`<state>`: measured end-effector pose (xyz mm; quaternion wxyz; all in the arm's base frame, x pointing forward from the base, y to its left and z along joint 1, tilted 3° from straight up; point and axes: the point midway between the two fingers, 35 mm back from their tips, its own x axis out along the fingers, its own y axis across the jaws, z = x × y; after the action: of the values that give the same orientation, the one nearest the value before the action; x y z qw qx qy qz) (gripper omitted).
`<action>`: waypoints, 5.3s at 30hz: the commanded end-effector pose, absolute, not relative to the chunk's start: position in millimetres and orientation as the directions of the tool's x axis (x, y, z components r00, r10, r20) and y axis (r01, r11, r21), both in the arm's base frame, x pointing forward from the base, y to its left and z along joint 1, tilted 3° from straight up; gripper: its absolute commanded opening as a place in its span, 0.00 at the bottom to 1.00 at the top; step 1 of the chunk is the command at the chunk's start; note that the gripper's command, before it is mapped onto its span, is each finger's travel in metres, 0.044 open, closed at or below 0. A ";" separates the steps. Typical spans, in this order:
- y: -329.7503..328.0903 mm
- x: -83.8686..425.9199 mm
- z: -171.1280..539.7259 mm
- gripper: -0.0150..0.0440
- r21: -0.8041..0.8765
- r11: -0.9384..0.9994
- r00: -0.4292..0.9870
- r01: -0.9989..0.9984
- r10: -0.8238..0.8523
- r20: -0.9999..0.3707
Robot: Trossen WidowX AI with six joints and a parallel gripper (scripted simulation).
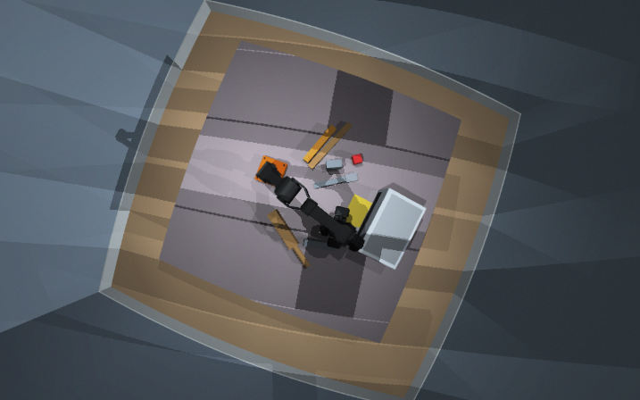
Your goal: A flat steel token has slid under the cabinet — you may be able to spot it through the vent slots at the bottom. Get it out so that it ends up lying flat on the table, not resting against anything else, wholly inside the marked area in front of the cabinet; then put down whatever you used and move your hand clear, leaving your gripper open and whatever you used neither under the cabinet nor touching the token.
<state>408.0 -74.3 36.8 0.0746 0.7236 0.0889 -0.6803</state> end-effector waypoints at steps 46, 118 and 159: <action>-72.2 374.8 33.6 0.25 -0.019 -0.972 0.055 0.236 0.033 -0.998; -92.8 295.3 27.6 0.25 -0.019 -0.972 0.049 0.236 0.031 -0.998; -108.3 239.3 23.9 0.25 -0.019 -0.972 0.045 0.236 0.030 -0.999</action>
<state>246.2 -106.8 25.1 0.0752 0.7204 0.0924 -0.6833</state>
